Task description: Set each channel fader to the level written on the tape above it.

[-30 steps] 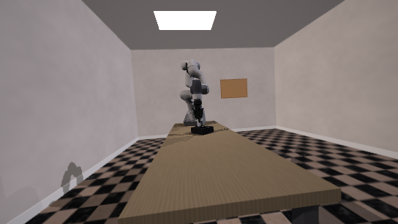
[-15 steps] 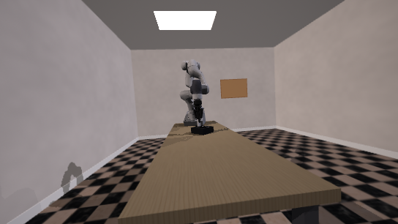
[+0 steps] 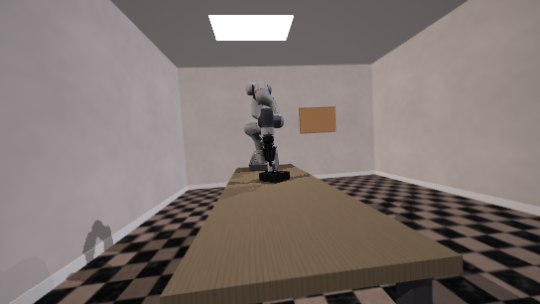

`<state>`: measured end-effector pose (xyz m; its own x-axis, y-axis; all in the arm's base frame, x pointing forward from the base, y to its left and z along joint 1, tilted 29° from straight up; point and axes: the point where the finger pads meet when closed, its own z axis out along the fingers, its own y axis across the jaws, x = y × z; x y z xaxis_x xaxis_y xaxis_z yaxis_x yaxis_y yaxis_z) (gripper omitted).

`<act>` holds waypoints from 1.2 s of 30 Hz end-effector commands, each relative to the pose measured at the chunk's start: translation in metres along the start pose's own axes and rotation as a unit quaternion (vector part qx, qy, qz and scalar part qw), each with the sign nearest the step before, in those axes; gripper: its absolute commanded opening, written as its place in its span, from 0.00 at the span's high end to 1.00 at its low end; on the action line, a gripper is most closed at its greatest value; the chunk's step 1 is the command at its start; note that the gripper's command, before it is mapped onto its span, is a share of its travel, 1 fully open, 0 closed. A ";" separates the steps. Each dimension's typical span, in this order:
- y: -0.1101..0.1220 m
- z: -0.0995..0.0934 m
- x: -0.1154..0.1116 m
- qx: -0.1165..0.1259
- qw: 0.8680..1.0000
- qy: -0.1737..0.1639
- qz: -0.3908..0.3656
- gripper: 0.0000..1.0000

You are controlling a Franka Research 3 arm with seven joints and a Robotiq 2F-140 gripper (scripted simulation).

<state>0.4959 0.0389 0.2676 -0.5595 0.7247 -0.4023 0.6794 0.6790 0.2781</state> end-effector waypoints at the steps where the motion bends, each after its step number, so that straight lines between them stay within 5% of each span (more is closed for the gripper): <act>1: -0.001 0.000 0.000 0.000 1.000 0.000 0.002 1.00; 36: 0.000 0.000 0.000 0.000 1.000 0.000 0.002 1.00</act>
<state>0.4959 0.0389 0.2676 -0.5595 0.7247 -0.4023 0.6794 0.6790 0.2781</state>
